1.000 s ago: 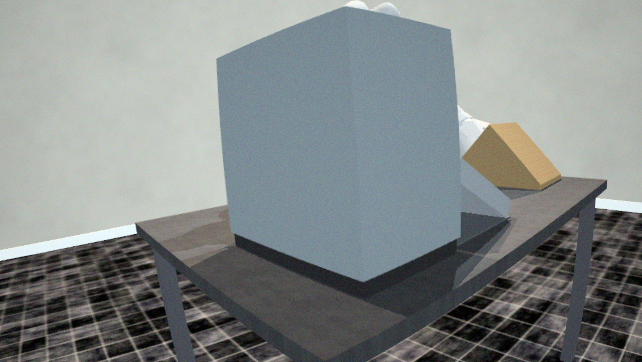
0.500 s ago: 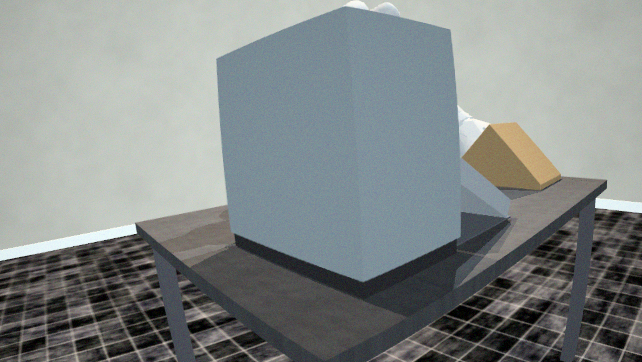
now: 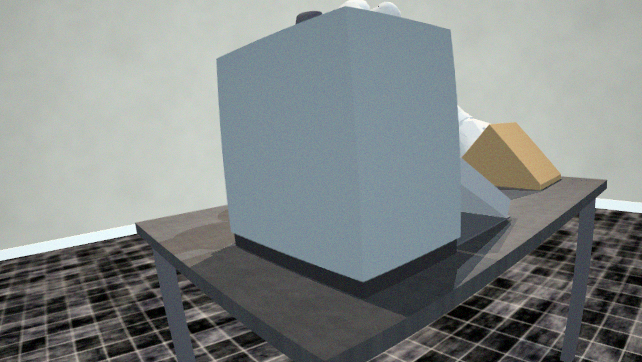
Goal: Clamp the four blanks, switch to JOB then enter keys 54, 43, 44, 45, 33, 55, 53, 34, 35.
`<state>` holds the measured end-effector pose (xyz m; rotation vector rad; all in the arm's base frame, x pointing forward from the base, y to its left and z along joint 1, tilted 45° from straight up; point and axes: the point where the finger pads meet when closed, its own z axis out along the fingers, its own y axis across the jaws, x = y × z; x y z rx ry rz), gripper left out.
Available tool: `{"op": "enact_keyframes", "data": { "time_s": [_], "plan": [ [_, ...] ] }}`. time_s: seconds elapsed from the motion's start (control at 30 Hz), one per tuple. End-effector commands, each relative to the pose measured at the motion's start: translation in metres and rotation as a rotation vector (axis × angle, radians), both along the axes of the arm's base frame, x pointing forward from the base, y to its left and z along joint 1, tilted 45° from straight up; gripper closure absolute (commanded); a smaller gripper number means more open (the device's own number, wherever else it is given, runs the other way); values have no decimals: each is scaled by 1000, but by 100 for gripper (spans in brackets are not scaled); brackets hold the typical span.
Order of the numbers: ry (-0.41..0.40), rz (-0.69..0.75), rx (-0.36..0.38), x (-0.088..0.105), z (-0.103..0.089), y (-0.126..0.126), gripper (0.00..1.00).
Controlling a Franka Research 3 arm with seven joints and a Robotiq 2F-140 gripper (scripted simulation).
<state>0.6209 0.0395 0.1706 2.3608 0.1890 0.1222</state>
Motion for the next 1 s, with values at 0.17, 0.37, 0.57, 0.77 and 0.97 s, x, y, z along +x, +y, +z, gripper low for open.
{"op": "enact_keyframes", "data": {
  "time_s": [0.17, 0.37, 0.57, 0.77, 0.97],
  "plan": [
    [5, -14, -4, -8, 25, 20, 60],
    [5, -14, -4, -11, 40, 35, 60],
    [5, -14, -4, -12, 47, 41, 60],
    [5, -14, -4, -13, 51, 46, 60],
    [5, -14, -4, -13, 51, 46, 100]
  ]
}}
